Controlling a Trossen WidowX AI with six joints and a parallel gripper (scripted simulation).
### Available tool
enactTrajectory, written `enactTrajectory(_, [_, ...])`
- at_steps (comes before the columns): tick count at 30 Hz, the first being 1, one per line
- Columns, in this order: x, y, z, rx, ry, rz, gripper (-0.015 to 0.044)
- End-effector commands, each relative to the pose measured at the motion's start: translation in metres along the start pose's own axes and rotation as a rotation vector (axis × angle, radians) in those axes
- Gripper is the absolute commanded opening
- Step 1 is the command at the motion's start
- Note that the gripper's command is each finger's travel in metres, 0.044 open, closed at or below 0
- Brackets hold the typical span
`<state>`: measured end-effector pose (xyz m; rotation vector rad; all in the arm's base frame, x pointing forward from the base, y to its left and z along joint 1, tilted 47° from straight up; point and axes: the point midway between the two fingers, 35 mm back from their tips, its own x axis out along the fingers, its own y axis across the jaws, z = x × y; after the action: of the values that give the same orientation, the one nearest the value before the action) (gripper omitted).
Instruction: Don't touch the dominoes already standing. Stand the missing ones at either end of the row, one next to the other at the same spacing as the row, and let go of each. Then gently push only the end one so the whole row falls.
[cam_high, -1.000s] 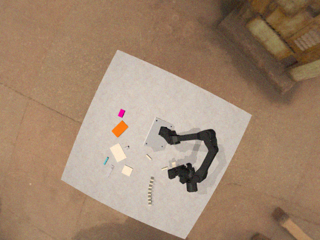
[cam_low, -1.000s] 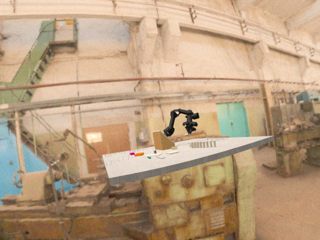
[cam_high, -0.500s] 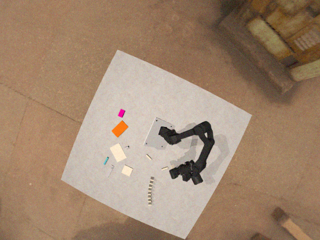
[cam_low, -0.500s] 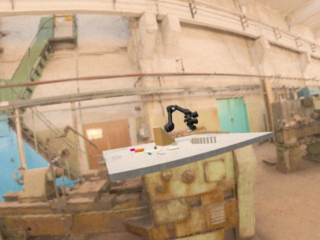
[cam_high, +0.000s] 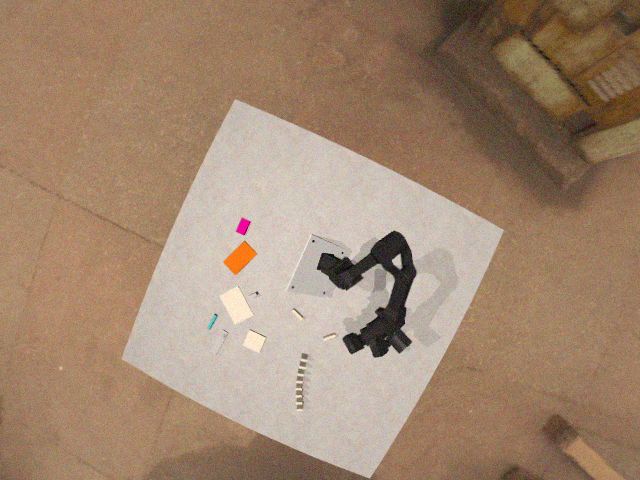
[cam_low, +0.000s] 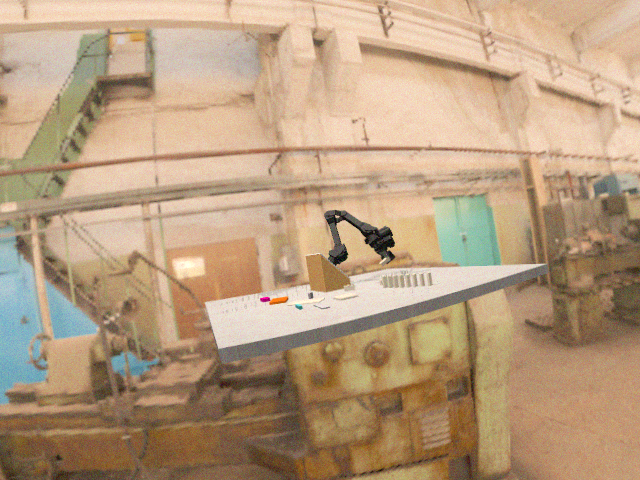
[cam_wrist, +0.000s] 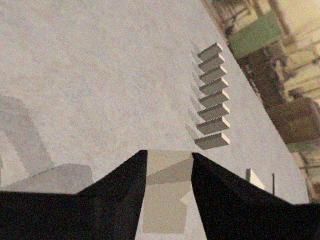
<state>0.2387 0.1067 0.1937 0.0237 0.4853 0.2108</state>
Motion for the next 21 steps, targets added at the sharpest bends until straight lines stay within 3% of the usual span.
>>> enactTrajectory(1, [-0.003,0.002,0.0,0.037,-0.07,-0.01,0.0107])
enactTrajectory(21, [-0.036,0.006,0.005,0.393,-0.452,0.025,0.0107])
